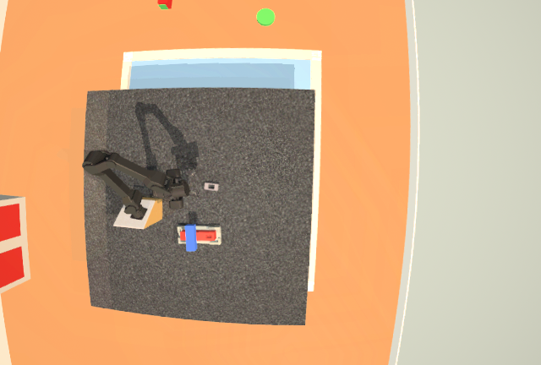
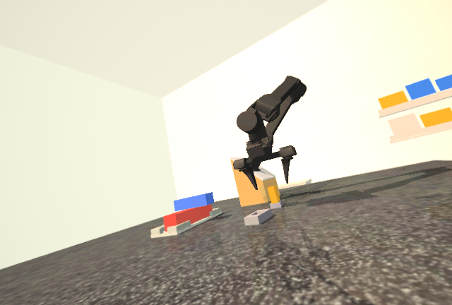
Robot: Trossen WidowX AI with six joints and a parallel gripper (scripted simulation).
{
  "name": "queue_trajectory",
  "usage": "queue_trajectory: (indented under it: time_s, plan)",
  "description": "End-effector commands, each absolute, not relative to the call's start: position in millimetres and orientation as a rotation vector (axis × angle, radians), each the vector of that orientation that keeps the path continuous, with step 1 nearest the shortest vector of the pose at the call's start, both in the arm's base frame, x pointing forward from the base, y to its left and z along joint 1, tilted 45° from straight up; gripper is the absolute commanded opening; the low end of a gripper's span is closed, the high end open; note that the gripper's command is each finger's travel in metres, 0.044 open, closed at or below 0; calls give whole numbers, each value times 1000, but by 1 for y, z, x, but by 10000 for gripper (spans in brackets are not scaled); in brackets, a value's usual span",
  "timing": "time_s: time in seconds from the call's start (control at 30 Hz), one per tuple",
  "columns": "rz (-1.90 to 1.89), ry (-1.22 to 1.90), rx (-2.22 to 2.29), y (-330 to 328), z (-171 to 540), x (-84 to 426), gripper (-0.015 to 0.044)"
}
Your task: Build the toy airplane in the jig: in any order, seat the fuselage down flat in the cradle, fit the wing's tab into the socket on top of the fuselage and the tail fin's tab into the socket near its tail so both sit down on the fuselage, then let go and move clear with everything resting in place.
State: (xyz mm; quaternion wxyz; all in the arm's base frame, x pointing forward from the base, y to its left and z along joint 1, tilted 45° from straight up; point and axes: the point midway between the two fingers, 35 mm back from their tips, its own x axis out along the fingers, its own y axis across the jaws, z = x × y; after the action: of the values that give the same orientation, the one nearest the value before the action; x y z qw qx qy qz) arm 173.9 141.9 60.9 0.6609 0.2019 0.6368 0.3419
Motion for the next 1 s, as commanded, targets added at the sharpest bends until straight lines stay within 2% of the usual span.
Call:
queue_trajectory:
  time_s: [0.0, 0.67, 0.97]
  plan:
    - [767, 1447, 458, 146, 54, 173, 440]
    - [771, 1446, 463, 168, 35, 169, 440]
    - [771, 1446, 463, 168, 35, 169, 204]
